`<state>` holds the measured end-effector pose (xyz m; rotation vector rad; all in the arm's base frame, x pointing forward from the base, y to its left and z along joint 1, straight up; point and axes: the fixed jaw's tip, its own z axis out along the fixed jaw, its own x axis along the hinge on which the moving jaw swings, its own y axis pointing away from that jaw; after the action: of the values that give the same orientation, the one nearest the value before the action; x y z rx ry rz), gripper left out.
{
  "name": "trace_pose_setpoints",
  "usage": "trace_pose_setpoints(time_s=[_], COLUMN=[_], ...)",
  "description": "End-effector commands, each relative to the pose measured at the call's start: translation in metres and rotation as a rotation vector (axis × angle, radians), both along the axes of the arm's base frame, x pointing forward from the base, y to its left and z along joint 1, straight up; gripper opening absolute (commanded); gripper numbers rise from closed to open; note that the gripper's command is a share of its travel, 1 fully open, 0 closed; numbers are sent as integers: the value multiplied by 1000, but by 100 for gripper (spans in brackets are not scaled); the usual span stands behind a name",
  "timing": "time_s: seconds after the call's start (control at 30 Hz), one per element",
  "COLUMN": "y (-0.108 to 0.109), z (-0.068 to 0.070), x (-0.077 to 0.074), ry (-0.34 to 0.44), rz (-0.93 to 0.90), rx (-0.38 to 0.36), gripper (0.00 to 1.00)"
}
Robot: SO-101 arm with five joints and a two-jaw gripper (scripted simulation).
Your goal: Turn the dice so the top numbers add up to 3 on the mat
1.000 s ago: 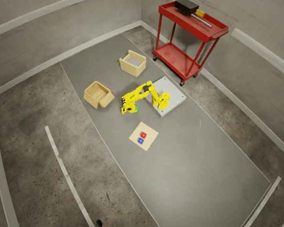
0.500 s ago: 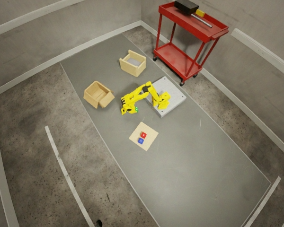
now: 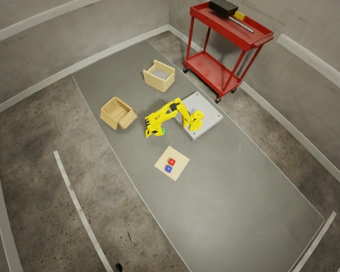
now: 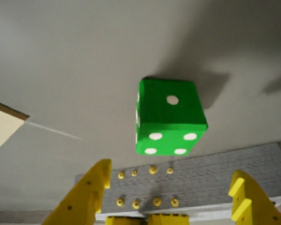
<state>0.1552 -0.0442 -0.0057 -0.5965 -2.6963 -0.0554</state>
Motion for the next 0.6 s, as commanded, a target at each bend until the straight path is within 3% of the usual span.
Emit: trace_pose_setpoints(time_s=[0.0,0.57], y=[1,1], z=[-4,-21], x=[2,2], ry=[-1,-1], rz=[0,0], rx=[-3,-3], gripper=[35,35])
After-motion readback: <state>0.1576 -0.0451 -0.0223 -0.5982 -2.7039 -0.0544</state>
